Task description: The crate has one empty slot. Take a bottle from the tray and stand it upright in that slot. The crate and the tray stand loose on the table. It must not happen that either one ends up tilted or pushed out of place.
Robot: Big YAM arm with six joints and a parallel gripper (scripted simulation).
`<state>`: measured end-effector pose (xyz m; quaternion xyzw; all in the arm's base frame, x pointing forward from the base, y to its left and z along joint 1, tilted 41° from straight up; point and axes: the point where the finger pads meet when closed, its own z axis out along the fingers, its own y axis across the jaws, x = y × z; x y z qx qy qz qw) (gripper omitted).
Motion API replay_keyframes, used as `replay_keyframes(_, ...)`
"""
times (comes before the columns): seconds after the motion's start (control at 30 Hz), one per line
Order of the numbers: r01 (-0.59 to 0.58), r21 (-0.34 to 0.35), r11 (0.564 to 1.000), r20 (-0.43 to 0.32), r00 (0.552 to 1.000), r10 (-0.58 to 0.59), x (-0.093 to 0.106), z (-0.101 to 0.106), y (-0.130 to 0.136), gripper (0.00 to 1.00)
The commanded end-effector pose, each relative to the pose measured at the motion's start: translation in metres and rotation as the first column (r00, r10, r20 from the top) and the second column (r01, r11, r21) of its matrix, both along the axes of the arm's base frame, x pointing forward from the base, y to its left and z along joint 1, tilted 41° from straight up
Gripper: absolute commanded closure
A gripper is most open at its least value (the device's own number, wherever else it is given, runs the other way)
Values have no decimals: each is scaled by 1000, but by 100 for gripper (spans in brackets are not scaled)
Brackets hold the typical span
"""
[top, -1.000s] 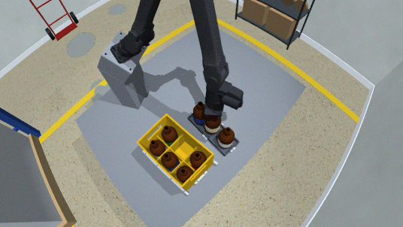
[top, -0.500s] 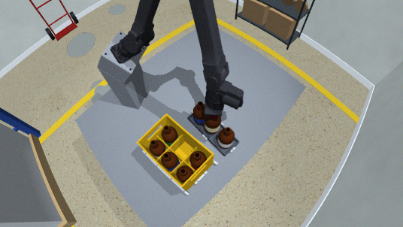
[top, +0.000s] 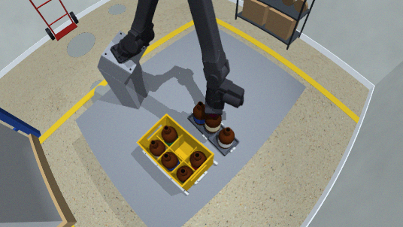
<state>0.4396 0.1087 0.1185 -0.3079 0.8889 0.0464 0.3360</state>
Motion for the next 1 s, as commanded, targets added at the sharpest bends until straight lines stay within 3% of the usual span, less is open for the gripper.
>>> replay_keyframes(0.0,2,-3,1000,32,999,-2,-3,19,-9,100)
replay_keyframes(0.97,2,-1,1000,54,999,-2,-9,51,-15,100)
